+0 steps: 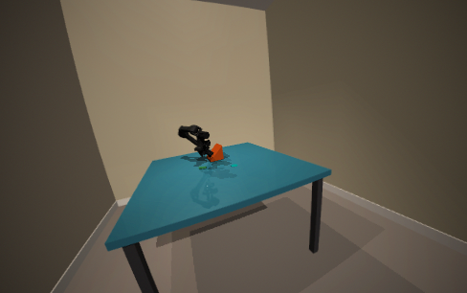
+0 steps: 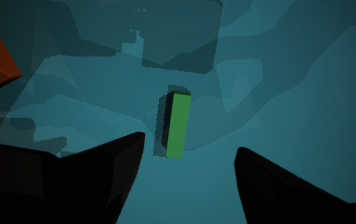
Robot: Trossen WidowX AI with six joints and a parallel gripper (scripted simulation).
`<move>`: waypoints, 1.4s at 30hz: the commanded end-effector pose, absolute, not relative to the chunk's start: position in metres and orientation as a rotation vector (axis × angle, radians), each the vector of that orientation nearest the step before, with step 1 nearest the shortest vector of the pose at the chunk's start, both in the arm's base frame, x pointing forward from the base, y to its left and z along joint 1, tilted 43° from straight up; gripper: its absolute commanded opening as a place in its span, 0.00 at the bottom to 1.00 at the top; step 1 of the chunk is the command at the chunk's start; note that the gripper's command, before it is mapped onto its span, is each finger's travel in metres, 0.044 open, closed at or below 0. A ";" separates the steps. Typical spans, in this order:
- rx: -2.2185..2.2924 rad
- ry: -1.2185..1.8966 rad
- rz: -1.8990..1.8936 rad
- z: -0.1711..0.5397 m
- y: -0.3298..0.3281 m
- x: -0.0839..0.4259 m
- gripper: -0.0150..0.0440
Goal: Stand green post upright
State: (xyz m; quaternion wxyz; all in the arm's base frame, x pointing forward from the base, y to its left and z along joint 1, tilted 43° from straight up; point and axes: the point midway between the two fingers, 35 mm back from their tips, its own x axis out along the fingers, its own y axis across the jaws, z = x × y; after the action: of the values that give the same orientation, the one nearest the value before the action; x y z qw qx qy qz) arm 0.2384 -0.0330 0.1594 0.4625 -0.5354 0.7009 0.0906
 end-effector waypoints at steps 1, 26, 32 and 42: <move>-1.317 1.743 0.232 0.135 -0.055 0.238 0.65; -1.324 1.746 0.222 0.087 -0.103 0.231 0.29; -1.316 1.737 0.239 0.099 -0.089 0.235 0.29; -1.309 1.735 0.249 0.120 -0.067 0.238 0.29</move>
State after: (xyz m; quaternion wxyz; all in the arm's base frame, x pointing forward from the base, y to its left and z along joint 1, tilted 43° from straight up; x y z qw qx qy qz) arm 0.2362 -0.0732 0.1142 0.4571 -0.5339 0.7041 0.1012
